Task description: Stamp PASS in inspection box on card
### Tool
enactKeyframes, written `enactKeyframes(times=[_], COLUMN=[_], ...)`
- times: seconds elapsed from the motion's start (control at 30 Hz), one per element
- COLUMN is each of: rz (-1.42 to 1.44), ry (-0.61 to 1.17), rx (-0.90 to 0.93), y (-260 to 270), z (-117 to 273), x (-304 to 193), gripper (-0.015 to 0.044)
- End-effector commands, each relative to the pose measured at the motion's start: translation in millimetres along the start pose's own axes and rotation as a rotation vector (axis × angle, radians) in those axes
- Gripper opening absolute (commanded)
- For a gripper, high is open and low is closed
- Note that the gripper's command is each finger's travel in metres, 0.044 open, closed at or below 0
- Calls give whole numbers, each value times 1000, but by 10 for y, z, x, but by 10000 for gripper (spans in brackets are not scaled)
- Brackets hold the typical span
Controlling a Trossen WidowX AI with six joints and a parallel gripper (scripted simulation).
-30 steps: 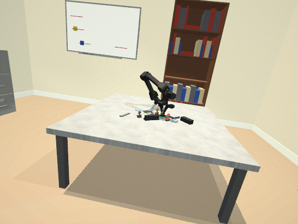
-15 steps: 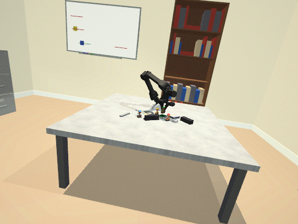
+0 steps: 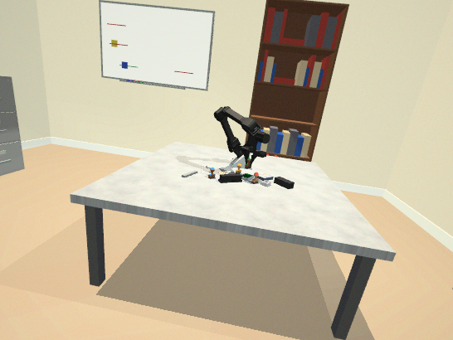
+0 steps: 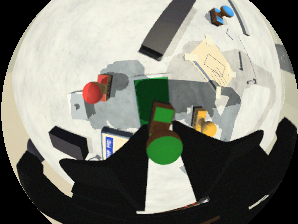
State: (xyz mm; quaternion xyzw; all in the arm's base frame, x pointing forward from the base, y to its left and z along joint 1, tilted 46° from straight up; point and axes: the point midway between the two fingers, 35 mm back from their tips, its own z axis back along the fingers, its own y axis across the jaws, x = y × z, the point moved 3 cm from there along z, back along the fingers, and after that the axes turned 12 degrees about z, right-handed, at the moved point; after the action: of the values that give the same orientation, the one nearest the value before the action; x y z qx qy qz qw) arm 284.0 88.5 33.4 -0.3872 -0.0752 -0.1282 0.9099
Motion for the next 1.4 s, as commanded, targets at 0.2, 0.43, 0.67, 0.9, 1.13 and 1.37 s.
enactKeyframes(times=[0.2,0.43,0.67,0.9,1.13,1.37], rz=[146,341,535,729,923,1116], ry=[1,-1,-4,-7,-10,-12], rx=[11,15,18,18,17,14], y=[-134,-313,-496,-682,-869,-1056], z=[58,62,63,60,54,46], x=[70,140,199,246,280,302], gripper=[0,0,0,0,0,0])
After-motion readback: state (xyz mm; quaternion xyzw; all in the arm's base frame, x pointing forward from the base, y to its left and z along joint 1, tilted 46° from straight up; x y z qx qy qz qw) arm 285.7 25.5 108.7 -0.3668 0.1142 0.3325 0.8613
